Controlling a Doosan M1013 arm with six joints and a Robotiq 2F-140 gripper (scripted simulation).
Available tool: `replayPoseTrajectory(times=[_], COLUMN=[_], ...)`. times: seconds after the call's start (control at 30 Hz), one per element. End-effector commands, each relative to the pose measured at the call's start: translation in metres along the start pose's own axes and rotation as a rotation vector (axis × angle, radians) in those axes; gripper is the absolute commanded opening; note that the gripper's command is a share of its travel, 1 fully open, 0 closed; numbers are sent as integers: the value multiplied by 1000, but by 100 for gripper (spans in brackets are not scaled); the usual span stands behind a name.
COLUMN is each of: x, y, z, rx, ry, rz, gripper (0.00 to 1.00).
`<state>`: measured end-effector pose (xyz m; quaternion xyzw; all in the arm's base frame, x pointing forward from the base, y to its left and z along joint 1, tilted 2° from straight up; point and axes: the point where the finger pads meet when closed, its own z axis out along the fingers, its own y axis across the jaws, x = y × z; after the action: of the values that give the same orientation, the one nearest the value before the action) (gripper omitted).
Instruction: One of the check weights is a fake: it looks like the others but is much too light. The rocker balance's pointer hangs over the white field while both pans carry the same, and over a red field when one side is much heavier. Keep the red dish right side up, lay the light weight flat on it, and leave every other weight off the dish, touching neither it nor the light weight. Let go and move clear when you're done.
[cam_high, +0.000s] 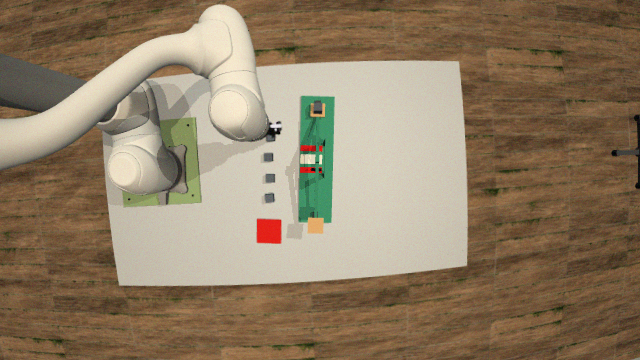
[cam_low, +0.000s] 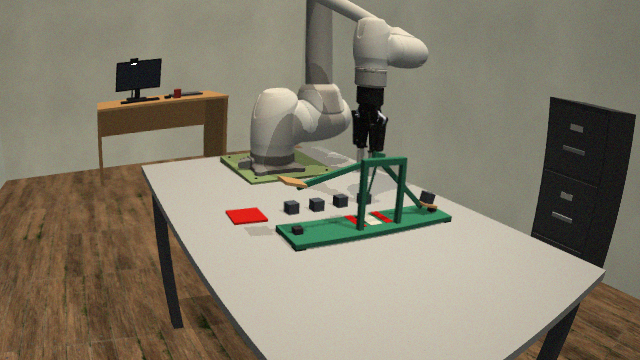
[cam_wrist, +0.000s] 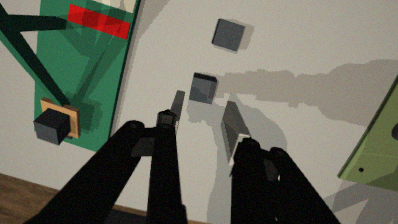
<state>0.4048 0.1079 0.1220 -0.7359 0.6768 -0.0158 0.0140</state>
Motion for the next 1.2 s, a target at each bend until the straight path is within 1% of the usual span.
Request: replayPoseTrajectory(times=[0.0, 0.3, 0.8, 1.17], x=[0, 0, 0, 0], y=[0, 0, 0, 0], z=[2, 10, 33, 44], rx=[0, 0, 0, 0], ry=[0, 0, 0, 0], rz=[0, 0, 0, 0], gripper=[35, 35, 35, 35])
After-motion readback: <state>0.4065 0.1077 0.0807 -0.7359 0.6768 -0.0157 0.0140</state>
